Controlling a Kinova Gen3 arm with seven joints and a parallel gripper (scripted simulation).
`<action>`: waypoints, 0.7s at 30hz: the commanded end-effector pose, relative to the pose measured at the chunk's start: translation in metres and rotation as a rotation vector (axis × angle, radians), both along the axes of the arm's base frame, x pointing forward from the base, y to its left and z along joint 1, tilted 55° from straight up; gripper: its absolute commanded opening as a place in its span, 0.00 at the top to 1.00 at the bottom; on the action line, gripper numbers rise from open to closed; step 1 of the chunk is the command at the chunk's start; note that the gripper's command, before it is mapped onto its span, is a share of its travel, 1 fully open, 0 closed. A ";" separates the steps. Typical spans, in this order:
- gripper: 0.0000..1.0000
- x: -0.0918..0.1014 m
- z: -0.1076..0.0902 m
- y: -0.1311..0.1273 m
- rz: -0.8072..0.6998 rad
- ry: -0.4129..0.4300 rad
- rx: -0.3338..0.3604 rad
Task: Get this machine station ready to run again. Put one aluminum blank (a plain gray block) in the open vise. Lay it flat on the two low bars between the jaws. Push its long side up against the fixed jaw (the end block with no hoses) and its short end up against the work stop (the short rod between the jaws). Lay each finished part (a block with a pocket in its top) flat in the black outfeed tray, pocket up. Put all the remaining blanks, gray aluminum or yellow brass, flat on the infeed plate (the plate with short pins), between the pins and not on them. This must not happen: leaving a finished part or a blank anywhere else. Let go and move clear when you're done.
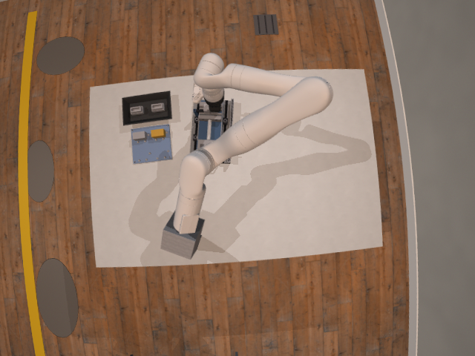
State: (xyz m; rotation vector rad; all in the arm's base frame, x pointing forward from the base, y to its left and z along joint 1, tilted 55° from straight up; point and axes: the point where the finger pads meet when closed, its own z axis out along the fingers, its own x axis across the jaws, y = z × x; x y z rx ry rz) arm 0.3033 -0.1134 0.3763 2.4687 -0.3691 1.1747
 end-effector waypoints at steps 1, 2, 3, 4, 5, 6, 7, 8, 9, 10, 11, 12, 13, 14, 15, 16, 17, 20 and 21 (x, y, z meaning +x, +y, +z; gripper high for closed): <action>1.00 0.000 0.000 0.000 0.000 0.000 0.000; 1.00 0.000 0.000 0.000 0.000 0.000 0.000; 1.00 0.001 0.000 0.000 0.000 0.000 0.000; 1.00 0.001 0.000 0.000 0.000 0.000 0.000; 1.00 0.001 -0.001 0.000 0.000 0.000 0.000; 1.00 0.001 -0.001 -0.001 0.000 0.000 0.000; 1.00 0.001 -0.001 -0.001 0.000 0.000 0.000; 1.00 0.002 -0.001 -0.001 0.000 0.000 0.000; 1.00 0.002 -0.001 -0.001 0.000 0.000 0.000; 1.00 0.002 -0.002 -0.001 0.000 0.000 0.000; 1.00 0.002 -0.002 -0.001 0.000 0.000 0.000; 1.00 0.002 -0.002 -0.001 0.000 0.000 0.000; 1.00 0.002 -0.002 -0.001 0.000 0.000 0.000; 1.00 0.002 -0.002 -0.001 0.000 0.000 0.000; 1.00 0.003 -0.002 -0.002 0.000 0.000 0.000; 1.00 0.003 -0.002 -0.002 0.000 0.000 0.000; 1.00 0.003 -0.003 -0.002 0.000 0.000 0.000; 1.00 0.004 -0.003 -0.002 0.000 0.000 0.000; 1.00 0.004 -0.003 -0.003 0.000 0.000 0.000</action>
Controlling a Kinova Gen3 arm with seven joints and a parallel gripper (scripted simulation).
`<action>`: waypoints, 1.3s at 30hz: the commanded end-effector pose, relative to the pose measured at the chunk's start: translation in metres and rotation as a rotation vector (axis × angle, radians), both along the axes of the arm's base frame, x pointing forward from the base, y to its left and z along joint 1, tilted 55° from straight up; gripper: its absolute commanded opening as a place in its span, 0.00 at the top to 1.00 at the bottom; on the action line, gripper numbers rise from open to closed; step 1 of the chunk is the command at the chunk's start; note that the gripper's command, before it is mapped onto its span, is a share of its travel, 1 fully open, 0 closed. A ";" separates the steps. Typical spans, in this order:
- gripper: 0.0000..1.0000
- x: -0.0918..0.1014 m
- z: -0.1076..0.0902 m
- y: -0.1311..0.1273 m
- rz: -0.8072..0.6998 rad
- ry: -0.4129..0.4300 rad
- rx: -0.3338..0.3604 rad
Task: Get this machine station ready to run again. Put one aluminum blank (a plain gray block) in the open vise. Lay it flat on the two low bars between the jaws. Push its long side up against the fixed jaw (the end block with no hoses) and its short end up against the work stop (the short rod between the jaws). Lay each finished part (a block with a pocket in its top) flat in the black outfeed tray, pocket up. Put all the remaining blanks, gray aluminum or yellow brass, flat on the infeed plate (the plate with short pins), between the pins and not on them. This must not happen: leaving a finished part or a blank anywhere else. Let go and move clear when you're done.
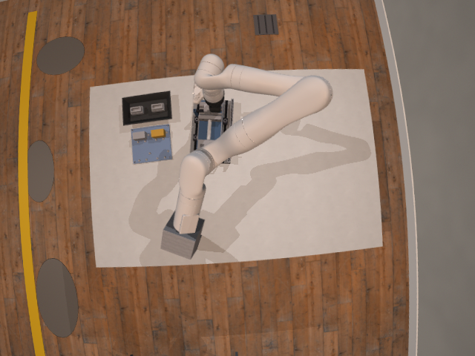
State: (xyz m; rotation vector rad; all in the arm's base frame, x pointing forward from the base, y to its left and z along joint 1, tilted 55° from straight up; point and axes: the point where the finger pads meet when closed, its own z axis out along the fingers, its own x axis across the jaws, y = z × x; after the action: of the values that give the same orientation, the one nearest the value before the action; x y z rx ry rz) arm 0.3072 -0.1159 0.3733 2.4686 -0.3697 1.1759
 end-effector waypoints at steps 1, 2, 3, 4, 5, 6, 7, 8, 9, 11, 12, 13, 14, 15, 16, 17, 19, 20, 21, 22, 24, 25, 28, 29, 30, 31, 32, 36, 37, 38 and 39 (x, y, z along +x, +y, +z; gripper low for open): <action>1.00 0.001 -0.001 0.000 0.000 0.001 -0.001; 1.00 0.001 -0.001 0.000 0.000 0.001 -0.001; 1.00 0.001 -0.001 -0.001 0.000 0.001 -0.001; 1.00 0.001 -0.001 -0.001 0.000 0.001 -0.001; 1.00 0.002 -0.002 -0.001 0.000 0.001 -0.001; 1.00 0.002 -0.002 -0.001 0.000 0.001 -0.001; 1.00 0.002 -0.002 -0.001 0.000 0.001 -0.001; 1.00 0.002 -0.002 -0.001 0.000 0.001 -0.001; 1.00 0.002 -0.002 -0.001 0.000 0.001 -0.001; 1.00 0.003 -0.002 -0.002 0.000 0.001 -0.001; 1.00 0.003 -0.003 -0.002 0.000 0.001 -0.001; 1.00 0.003 -0.003 -0.002 0.000 0.001 -0.001; 1.00 0.004 -0.003 -0.002 0.000 0.001 -0.001; 1.00 0.004 -0.003 -0.002 0.000 0.001 -0.001; 1.00 0.004 -0.004 -0.003 0.000 0.001 -0.001; 1.00 0.004 -0.004 -0.003 0.000 0.001 -0.001; 1.00 0.005 -0.004 -0.003 0.000 0.001 -0.001; 1.00 0.005 -0.004 -0.003 0.000 0.001 -0.001; 1.00 0.005 -0.005 -0.003 0.000 0.001 -0.001; 1.00 0.006 -0.005 -0.003 0.000 0.001 -0.001; 1.00 0.006 -0.005 -0.004 0.000 0.001 -0.001; 1.00 0.006 -0.005 -0.004 0.000 0.001 -0.001; 1.00 0.006 -0.006 -0.004 0.000 0.001 -0.001; 1.00 0.007 -0.006 -0.004 0.000 0.001 -0.001; 1.00 0.007 -0.006 -0.004 0.000 0.001 -0.001; 1.00 0.007 -0.006 -0.004 0.000 0.001 -0.001; 1.00 0.007 -0.006 -0.004 0.000 0.001 -0.001; 1.00 0.008 -0.007 -0.005 0.000 0.001 -0.001; 1.00 0.008 -0.007 -0.005 0.000 0.001 -0.001; 1.00 0.008 -0.007 -0.005 0.000 0.001 -0.001; 1.00 0.008 -0.007 -0.005 0.000 0.001 -0.001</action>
State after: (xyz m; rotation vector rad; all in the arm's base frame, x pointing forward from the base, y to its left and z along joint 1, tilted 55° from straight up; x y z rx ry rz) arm 0.3151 -0.1211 0.3664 2.4687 -0.3694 1.1750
